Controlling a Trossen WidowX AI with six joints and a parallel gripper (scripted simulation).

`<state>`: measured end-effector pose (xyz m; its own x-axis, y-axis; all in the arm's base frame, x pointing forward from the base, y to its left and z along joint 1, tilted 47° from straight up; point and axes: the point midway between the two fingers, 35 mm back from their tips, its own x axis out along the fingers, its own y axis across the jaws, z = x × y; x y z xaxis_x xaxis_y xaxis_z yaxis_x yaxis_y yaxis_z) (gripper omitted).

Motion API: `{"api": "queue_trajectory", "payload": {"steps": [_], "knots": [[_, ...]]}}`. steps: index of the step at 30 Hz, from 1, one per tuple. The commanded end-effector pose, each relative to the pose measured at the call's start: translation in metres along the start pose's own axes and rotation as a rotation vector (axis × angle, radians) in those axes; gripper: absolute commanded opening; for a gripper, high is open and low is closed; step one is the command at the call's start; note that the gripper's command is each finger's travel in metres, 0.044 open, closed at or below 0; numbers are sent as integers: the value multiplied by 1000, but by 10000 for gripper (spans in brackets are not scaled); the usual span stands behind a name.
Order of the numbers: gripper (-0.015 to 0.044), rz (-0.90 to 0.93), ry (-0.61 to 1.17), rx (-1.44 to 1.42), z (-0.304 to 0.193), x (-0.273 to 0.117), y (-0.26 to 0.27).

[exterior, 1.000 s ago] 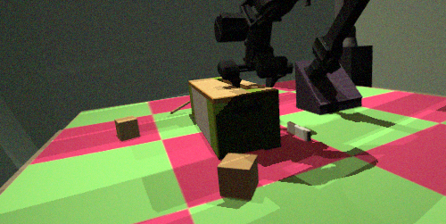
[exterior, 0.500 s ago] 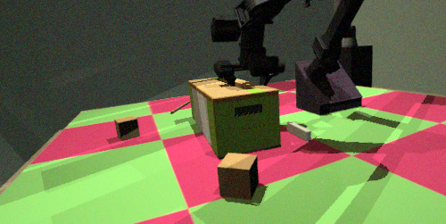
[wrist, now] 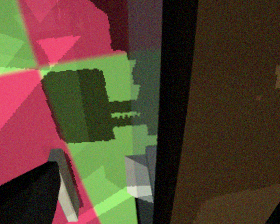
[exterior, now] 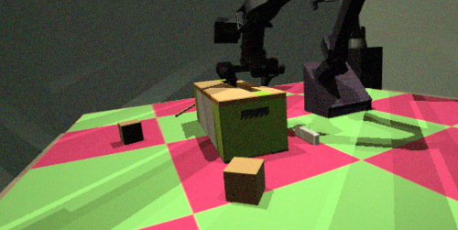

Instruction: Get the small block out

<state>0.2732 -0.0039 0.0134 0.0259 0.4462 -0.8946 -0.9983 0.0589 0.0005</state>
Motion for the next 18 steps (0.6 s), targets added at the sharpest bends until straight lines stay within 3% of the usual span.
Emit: {"api": "queue_trajectory", "payload": {"steps": [1,18], "knots": [[400,12,4,1,-11,7,2],[400,11,7,1,-63,25,3]]}}
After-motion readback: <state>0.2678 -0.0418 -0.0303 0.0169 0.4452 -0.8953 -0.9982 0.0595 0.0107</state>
